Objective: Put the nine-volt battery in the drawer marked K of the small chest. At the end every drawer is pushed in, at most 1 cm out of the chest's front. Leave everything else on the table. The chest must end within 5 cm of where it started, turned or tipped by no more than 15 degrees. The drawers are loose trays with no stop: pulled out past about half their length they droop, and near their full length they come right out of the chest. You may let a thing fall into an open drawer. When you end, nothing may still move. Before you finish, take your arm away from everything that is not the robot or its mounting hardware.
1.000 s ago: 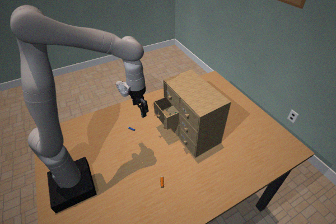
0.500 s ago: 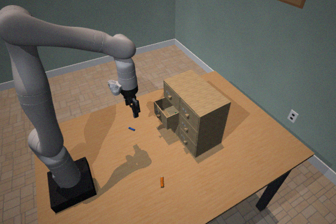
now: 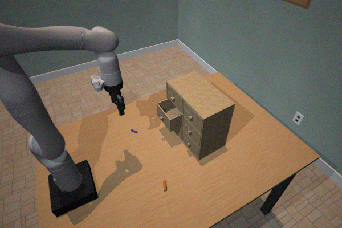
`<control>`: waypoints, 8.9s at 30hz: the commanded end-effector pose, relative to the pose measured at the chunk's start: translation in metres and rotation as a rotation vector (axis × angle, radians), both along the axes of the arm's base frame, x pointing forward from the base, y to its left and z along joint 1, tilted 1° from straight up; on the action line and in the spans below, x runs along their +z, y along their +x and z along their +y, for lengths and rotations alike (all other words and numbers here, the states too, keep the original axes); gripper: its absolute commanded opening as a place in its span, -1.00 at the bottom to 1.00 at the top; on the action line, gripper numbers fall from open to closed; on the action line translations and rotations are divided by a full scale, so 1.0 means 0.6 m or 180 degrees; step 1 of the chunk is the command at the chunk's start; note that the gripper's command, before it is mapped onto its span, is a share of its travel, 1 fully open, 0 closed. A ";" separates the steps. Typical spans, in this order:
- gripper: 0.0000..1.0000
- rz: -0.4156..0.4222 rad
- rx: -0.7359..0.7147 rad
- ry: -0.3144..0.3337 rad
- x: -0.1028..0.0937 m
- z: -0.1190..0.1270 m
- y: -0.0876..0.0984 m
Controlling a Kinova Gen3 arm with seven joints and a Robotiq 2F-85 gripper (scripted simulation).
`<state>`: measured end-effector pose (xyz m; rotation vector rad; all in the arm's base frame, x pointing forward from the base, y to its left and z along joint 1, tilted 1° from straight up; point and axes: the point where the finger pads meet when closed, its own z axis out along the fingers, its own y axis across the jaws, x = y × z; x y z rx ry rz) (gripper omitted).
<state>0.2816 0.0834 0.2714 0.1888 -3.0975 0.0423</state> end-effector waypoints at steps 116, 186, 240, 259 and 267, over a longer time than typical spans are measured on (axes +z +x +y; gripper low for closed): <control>-1.00 -0.1983 0.0068 0.0294 -0.155 0.021 0.121; -1.00 -0.1984 0.0068 0.0293 -0.203 0.026 0.158; -1.00 -0.1983 0.0068 0.0294 -0.290 0.034 0.226; -1.00 -0.1983 0.0068 0.0294 -0.290 0.034 0.226; -1.00 -0.1983 0.0068 0.0294 -0.289 0.034 0.227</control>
